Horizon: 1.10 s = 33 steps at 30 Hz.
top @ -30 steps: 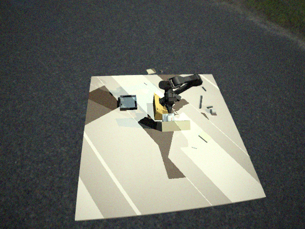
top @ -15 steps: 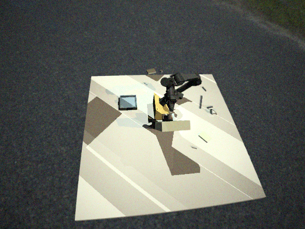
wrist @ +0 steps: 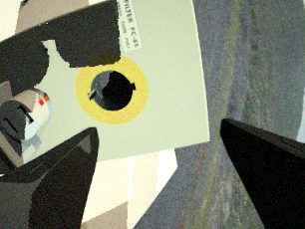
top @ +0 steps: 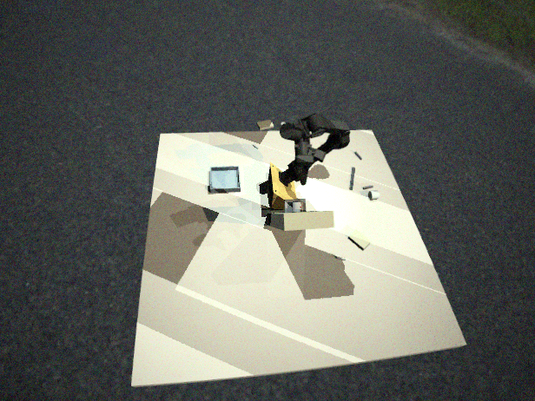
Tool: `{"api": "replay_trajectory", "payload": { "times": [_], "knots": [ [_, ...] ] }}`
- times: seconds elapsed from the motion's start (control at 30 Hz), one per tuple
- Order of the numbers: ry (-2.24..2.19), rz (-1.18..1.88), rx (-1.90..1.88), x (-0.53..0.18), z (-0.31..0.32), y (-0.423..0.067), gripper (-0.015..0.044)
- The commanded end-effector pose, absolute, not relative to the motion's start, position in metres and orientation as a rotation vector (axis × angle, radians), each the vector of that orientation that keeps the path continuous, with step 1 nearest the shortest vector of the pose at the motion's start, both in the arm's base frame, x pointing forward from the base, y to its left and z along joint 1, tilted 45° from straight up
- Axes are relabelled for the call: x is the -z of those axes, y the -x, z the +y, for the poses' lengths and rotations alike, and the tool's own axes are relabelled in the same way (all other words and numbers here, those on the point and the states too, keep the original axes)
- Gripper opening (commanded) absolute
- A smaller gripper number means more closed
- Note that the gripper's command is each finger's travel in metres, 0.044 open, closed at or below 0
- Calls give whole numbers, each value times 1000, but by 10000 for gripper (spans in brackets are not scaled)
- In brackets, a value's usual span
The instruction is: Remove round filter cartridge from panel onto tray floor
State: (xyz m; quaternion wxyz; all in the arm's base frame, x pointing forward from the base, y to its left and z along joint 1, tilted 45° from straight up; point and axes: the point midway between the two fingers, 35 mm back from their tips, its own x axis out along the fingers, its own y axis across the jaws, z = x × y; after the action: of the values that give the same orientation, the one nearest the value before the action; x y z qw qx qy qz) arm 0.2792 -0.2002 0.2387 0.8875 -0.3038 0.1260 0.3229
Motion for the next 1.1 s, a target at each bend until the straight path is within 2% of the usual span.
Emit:
{"api": "replay_trajectory", "payload": {
  "times": [0.0, 0.3, 1.07],
  "knots": [
    [228, 471, -679, -213, -179, -270, 305],
    [-623, 989, -511, -165, -126, -238, 305],
    [-638, 1000, -503, -154, -116, -245, 305]
  ]
}}
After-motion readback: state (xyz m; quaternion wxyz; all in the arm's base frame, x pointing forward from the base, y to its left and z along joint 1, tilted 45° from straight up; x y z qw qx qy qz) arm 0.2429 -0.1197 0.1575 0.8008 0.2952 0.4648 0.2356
